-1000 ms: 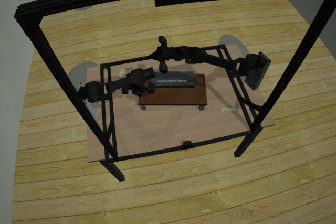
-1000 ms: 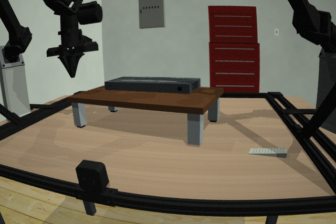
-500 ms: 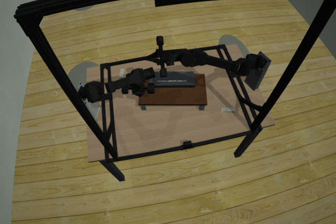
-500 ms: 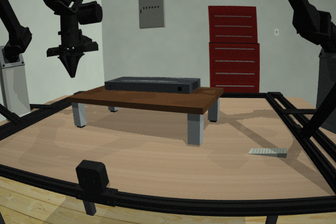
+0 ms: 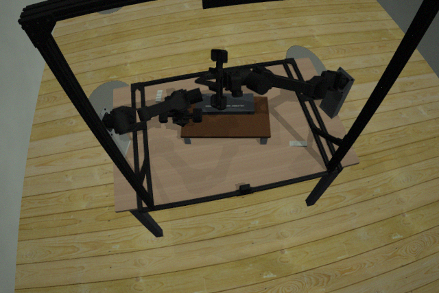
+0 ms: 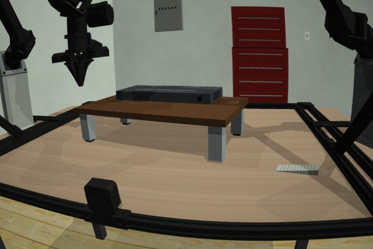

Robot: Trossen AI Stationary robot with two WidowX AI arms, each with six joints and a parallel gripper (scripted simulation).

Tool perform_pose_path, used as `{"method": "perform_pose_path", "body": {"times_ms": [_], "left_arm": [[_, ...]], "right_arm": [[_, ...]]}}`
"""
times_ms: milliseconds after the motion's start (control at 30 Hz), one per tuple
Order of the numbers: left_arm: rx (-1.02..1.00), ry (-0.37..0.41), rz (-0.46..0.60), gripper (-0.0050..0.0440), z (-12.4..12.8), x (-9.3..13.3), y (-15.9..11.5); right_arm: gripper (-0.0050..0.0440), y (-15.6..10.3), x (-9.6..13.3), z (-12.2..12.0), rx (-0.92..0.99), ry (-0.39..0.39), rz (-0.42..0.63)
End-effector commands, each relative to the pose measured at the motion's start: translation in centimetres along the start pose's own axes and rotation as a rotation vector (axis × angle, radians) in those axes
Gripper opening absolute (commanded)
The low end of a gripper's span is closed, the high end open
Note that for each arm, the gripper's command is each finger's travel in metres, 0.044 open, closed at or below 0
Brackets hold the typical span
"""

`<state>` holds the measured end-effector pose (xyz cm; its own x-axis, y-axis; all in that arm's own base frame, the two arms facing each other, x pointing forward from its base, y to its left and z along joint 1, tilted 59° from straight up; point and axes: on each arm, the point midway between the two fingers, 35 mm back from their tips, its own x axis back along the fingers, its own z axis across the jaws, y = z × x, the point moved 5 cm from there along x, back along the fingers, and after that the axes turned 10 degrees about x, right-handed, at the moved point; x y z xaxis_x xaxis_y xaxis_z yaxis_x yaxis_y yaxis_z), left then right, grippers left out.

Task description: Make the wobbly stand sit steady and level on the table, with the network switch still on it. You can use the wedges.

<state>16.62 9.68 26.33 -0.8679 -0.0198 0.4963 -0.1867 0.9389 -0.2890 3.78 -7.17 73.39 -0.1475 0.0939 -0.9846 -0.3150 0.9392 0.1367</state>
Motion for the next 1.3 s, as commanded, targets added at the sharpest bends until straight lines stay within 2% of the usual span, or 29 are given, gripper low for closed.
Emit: {"method": "perform_pose_path", "body": {"times_ms": [0, 300, 500, 533, 667, 867, 1100, 1267], "left_arm": [[0.0, 0.0, 0.0, 0.0, 0.0, 0.0, 0.0], [0.0, 0.0, 0.0, 0.0, 0.0, 0.0, 0.0], [0.0, 0.0, 0.0, 0.0, 0.0, 0.0, 0.0], [0.0, 0.0, 0.0, 0.0, 0.0, 0.0, 0.0], [0.0, 0.0, 0.0, 0.0, 0.0, 0.0, 0.0], [0.0, 0.0, 0.0, 0.0, 0.0, 0.0, 0.0], [0.0, 0.0, 0.0, 0.0, 0.0, 0.0, 0.0], [0.0, 0.0, 0.0, 0.0, 0.0, 0.0, 0.0]], "right_arm": [[0.0, 0.2, -0.1, -0.1, 0.02, -0.014, -0.021], [0.0, 5.6, -1.1, -1.4, 0.164, -0.133, -0.267], [0.0, 5.6, -1.1, -1.4, 0.164, -0.133, -0.267], [0.0, 4.4, -0.7, -0.9, 0.117, -0.089, -0.199], [0.0, -1.2, -0.3, 0.1, 0.002, 0.004, 0.015], [0.0, -9.5, 2.3, 1.8, -0.189, 0.095, 0.33], [0.0, -9.8, 2.2, 1.6, -0.195, 0.086, 0.351], [0.0, -15.5, 5.7, 3.0, -0.373, 0.126, 0.619]]}}
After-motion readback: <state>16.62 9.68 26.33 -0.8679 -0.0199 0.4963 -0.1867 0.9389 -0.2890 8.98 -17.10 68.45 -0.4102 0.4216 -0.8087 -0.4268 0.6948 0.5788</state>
